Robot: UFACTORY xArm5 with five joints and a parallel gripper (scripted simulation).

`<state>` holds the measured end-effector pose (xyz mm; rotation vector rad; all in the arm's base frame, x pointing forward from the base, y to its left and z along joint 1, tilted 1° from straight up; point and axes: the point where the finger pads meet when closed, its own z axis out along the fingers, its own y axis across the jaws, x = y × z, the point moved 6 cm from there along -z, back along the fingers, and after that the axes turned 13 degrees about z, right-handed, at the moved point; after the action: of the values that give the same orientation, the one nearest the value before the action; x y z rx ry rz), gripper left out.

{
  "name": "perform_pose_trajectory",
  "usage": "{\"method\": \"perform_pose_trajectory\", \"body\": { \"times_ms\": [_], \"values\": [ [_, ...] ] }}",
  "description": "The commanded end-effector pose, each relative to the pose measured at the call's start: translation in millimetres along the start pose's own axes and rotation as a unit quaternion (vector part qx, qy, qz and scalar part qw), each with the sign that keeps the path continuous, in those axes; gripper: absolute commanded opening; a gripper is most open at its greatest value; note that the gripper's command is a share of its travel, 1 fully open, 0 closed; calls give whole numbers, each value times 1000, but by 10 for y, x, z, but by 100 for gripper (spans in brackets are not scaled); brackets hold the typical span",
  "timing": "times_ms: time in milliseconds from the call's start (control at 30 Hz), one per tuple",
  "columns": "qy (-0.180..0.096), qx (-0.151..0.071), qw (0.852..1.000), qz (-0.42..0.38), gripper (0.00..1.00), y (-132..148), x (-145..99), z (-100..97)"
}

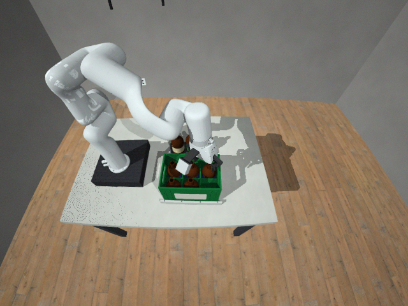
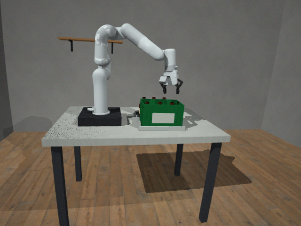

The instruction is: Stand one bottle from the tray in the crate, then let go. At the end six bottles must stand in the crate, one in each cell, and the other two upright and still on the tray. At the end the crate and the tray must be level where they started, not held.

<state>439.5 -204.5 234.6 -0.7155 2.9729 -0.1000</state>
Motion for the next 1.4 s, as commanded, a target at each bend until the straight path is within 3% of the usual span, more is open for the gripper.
{"method": "perform_pose_trajectory", "body": {
  "times_ms": [0, 267, 300, 1367],
  "values": [
    [34, -38, 997, 66, 100, 35, 606, -54],
    [39, -44, 995, 76, 100, 50, 686, -57],
    [39, -44, 995, 76, 0, 50, 686, -57],
    [39, -44, 995, 76, 0, 50, 686, -57]
  ]
}}
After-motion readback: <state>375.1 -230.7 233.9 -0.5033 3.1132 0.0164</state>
